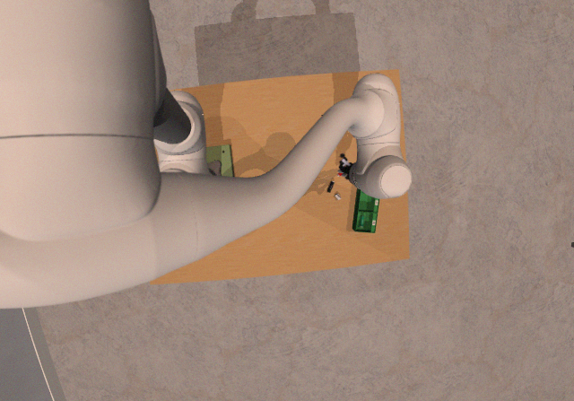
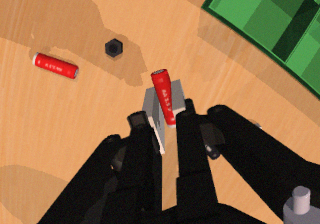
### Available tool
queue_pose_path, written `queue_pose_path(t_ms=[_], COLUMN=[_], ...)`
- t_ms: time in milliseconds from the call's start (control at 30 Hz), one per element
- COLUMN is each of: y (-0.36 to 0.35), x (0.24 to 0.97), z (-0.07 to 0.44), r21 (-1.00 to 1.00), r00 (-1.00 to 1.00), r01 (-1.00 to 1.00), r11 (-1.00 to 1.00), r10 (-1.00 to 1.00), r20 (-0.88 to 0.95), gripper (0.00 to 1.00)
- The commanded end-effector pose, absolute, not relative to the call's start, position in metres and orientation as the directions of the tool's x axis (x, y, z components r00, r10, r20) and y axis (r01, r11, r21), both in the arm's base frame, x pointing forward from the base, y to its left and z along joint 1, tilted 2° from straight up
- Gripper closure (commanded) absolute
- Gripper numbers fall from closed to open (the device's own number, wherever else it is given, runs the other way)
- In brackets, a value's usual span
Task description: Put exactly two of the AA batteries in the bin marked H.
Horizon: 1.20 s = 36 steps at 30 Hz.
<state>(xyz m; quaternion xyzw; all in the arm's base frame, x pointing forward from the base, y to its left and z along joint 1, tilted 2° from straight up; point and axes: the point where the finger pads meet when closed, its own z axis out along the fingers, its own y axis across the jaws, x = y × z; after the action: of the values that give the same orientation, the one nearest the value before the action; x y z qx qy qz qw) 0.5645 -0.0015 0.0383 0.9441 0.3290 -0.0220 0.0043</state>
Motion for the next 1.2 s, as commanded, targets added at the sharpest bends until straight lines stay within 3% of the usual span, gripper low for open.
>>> queue_pose_path(t_ms=[0,1167], y=[-0.0022,-0.0021], x=[0.5661,0.5663], z=[0.0519,0.0552], r21=[-0.004,-0.004], r00=[0.779,0.779], r01=[0.626,0.626], r11=[-0.78,-0.78], r10=[0.625,0.625], r20=[-0.043,-0.043], gripper=[0.95,0.95])
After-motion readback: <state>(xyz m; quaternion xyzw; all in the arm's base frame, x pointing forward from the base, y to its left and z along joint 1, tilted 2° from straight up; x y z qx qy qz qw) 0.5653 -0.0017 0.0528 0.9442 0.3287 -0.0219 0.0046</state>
